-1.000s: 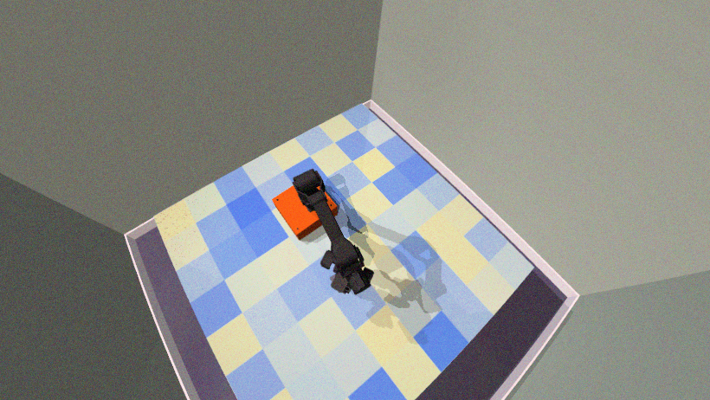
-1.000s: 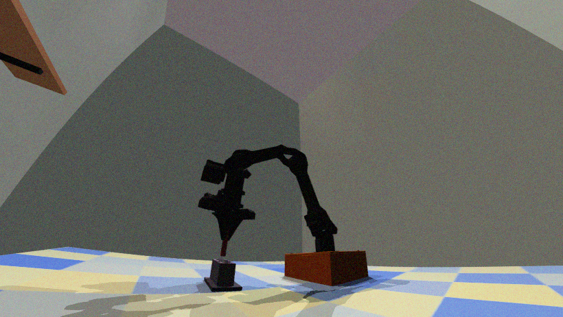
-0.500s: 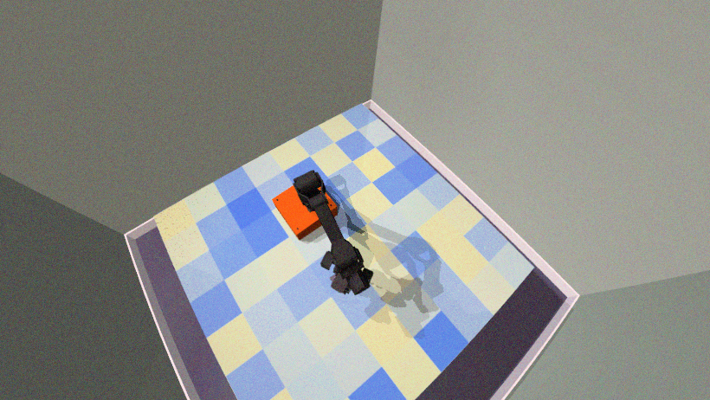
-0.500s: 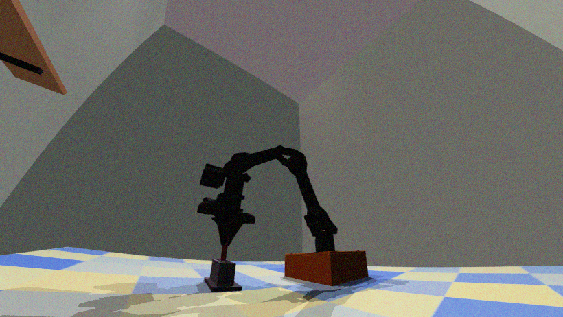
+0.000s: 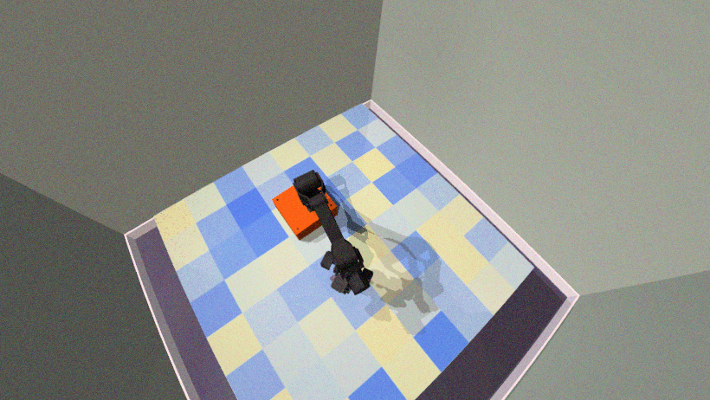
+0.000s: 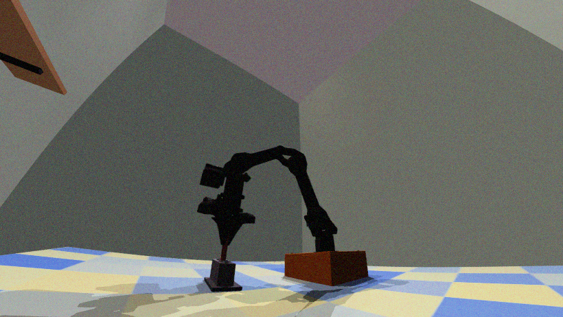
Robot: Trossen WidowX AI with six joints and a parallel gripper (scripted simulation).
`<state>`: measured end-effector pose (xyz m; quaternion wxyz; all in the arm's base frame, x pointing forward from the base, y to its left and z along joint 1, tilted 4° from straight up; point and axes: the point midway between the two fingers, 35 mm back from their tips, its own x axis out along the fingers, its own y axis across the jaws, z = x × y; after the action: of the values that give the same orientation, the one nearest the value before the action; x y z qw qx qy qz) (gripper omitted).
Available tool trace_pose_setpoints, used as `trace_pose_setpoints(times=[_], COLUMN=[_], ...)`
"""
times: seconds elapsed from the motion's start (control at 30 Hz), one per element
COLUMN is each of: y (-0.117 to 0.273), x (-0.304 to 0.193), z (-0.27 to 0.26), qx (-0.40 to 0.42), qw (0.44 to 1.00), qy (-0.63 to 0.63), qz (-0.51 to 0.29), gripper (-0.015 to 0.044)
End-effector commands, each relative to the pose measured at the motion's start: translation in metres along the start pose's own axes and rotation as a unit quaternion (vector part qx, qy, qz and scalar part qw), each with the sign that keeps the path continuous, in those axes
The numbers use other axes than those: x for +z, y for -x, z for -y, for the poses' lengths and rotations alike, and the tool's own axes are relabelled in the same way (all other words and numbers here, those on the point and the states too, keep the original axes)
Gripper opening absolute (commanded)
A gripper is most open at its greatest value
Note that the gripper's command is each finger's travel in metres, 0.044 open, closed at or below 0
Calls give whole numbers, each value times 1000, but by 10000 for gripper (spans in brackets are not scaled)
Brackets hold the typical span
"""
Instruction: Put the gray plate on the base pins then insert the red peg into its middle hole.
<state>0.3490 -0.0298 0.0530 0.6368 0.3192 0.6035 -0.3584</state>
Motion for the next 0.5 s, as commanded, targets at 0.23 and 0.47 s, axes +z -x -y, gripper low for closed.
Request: trace_pose_setpoints(times=[0.23,0.47], y=[-2,-3], x=[0,-1], z=[1,1], qx=[0,0], qw=[1000,1000], qy=[0,0], qz=[0,0], gripper=[0,0])
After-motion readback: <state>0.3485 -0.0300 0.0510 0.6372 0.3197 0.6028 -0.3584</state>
